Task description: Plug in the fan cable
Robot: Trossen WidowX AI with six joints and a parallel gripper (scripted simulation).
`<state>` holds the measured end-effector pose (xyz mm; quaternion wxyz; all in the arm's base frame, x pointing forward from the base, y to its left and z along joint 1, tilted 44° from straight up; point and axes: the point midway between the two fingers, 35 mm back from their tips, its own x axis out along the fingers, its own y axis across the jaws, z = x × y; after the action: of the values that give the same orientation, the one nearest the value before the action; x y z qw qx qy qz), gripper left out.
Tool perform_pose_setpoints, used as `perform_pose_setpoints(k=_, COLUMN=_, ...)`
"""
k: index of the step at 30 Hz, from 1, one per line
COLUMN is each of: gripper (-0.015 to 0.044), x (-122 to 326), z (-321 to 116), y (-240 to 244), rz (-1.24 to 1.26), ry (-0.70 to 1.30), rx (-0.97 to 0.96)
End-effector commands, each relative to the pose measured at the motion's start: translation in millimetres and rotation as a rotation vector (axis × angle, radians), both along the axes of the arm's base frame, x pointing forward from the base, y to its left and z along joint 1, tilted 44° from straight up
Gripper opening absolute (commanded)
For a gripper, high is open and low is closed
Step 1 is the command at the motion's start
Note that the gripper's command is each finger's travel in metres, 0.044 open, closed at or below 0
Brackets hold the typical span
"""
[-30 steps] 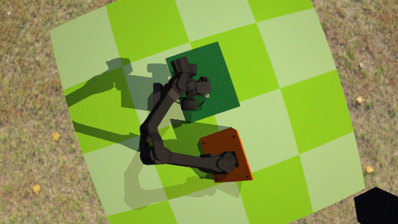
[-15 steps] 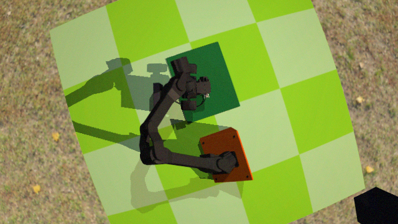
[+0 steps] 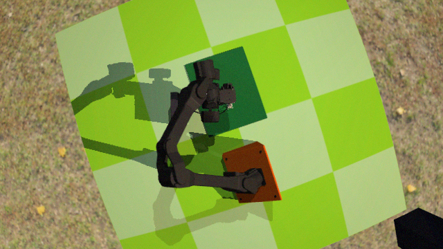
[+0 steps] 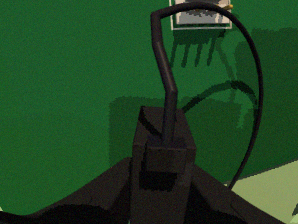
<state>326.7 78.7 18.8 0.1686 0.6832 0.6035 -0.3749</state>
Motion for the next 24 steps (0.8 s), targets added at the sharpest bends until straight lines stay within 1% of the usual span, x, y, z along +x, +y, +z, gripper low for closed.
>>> perform_pose_setpoints(k=1, gripper=0.0000, x=-0.8, z=1.3, y=-3.5, rz=0.038, ry=-0.037, rx=-0.001)
perform_pose_setpoints(k=24, gripper=0.0000, x=-19.1, z=-20.4, y=-25.9, rz=0.612, ry=-0.594, rx=0.003)
